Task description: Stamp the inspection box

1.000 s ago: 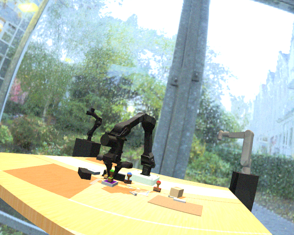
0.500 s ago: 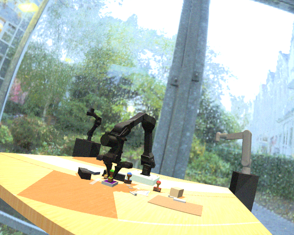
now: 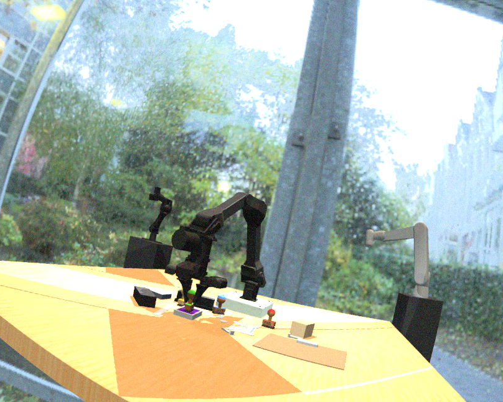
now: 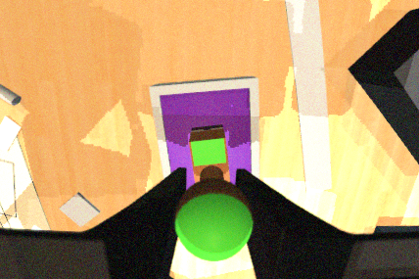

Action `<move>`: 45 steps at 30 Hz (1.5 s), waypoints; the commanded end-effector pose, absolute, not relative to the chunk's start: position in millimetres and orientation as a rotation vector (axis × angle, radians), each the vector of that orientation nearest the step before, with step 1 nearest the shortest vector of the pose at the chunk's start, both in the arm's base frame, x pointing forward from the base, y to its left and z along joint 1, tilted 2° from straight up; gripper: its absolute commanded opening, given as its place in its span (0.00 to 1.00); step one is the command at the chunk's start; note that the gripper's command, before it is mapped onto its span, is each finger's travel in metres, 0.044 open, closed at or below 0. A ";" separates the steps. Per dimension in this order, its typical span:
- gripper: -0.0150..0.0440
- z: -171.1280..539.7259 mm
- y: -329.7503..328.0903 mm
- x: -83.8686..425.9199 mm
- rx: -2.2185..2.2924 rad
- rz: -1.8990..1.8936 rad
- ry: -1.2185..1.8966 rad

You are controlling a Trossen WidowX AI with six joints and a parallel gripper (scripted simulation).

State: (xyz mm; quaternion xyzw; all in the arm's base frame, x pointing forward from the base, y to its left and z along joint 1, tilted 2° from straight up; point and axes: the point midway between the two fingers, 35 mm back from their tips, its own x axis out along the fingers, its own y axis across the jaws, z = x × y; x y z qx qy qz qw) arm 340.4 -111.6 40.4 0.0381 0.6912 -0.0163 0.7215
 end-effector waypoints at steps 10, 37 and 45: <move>0.25 37.7 -111.2 341.3 0.086 -0.034 1.525; 0.25 42.5 -111.4 341.2 0.086 -0.035 1.525; 0.25 46.2 -111.4 341.0 0.086 -0.035 1.525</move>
